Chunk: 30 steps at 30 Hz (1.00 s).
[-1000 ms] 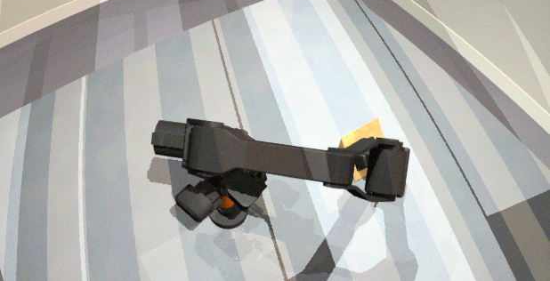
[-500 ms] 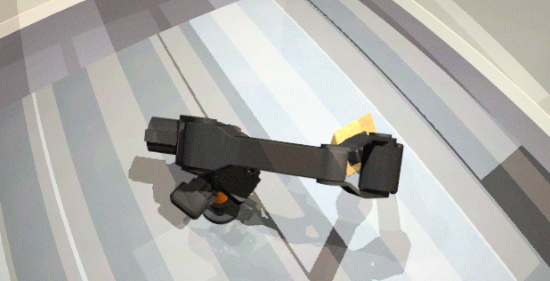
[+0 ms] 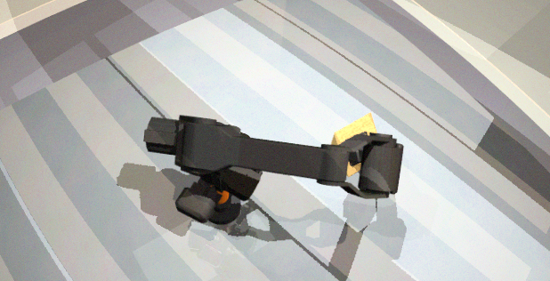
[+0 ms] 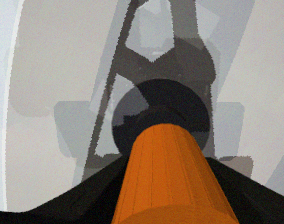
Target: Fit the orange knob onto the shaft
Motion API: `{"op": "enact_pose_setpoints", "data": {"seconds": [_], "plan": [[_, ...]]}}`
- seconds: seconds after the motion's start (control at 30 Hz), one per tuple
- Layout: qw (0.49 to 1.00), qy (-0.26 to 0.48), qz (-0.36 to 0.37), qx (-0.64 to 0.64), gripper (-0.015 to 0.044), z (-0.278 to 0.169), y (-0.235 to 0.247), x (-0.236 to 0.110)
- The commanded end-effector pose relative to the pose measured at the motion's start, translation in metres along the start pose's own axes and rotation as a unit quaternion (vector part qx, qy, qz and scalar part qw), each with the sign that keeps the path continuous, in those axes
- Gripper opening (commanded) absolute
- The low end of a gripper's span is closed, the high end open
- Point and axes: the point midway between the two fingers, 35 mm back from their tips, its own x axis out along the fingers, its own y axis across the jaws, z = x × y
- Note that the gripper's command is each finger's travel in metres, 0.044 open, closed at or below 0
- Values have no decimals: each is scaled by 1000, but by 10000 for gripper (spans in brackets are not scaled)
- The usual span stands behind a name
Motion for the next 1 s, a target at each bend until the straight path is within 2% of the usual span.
{"op": "enact_pose_setpoints", "data": {"seconds": [0.0,0.97], "plan": [[1000,2,-1,-17,0,-1,0,0],[1000,2,-1,-17,0,0,2,-1]]}}
